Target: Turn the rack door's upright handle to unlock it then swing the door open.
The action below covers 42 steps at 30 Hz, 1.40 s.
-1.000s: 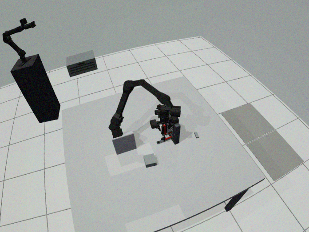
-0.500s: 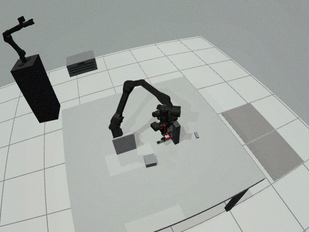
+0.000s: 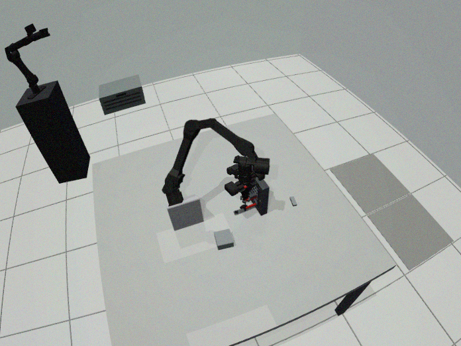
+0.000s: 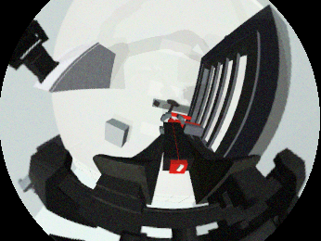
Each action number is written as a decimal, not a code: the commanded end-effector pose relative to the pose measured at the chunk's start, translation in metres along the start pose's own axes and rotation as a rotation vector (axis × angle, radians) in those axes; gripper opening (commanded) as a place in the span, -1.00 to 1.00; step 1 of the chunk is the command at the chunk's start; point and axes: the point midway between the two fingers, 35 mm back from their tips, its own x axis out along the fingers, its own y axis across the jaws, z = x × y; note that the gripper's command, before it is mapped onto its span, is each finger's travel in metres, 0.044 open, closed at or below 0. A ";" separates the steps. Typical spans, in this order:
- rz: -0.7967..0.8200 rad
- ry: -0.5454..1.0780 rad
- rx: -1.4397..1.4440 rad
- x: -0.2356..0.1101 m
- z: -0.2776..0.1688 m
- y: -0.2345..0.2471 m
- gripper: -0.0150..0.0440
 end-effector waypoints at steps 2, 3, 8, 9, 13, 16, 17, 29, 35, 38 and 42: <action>-0.003 -0.004 -0.004 0.001 0.000 0.000 -0.41; -0.003 -0.004 0.000 0.001 0.001 0.000 -0.41; -0.002 -0.004 0.095 0.001 0.003 0.004 -0.41; -0.002 -0.004 0.118 0.001 0.003 0.005 -0.41; -0.002 -0.005 0.208 0.001 0.005 0.008 -0.41; -0.001 -0.005 0.274 0.001 0.007 0.011 -0.41; -0.001 -0.005 0.296 0.001 0.008 0.012 -0.41; 0.001 -0.005 0.559 0.001 0.022 0.030 -0.41; 0.002 -0.006 0.668 0.001 0.031 0.040 -0.41; 0.002 -0.006 0.717 0.001 0.037 0.045 -0.41; 0.003 -0.006 0.780 0.001 0.044 0.052 -0.41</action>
